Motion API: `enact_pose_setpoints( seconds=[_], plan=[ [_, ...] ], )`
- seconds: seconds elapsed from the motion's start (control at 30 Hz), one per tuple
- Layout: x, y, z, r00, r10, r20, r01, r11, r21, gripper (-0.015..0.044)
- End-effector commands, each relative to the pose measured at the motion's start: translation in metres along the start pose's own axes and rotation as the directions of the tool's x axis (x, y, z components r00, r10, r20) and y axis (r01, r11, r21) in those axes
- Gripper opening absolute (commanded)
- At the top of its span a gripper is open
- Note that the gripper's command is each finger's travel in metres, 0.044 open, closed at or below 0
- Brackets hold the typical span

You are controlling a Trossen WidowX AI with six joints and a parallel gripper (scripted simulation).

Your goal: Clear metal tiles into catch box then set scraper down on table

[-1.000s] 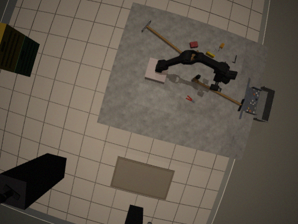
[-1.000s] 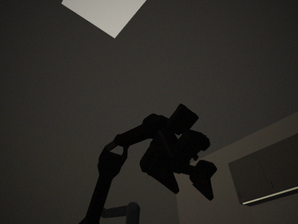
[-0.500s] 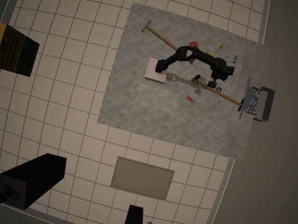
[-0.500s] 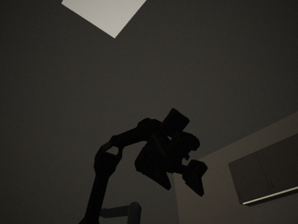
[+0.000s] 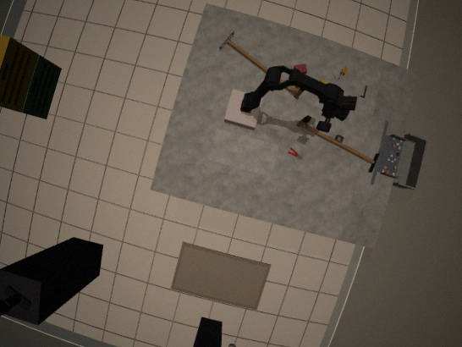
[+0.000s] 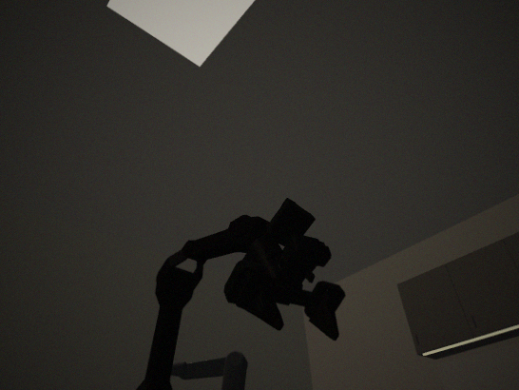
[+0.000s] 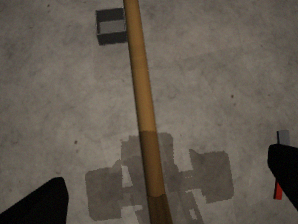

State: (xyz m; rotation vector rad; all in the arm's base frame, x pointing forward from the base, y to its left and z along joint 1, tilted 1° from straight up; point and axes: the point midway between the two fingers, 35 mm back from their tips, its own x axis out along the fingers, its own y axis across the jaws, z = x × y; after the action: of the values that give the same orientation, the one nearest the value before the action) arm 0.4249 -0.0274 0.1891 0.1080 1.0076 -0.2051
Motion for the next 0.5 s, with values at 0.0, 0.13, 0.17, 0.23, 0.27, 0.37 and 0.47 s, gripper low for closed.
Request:
enact_pose_setpoints(
  seconds=[0.0,0.13,0.17,0.23,0.27,0.37,0.47],
  plan=[
    [-0.003,0.0,-0.009,1.0,-0.005,0.002,0.005,1.0,0.002,0.044],
    [-0.008,0.001,-0.017,1.0,-0.004,0.015,0.004,1.0,0.0,0.044],
    [-0.009,0.001,-0.019,1.0,-0.004,0.018,0.004,1.0,-0.001,0.044],
    [-0.012,0.001,-0.022,1.0,-0.004,0.024,0.004,1.0,-0.002,0.044],
    [-0.013,0.002,-0.024,1.0,-0.004,0.027,0.004,1.0,-0.002,0.044],
    [-0.016,0.002,-0.03,0.999,-0.003,0.036,0.003,1.0,-0.002,0.044],
    [-0.02,0.002,-0.037,0.999,-0.002,0.045,0.002,1.0,0.0,0.044]
  ],
)
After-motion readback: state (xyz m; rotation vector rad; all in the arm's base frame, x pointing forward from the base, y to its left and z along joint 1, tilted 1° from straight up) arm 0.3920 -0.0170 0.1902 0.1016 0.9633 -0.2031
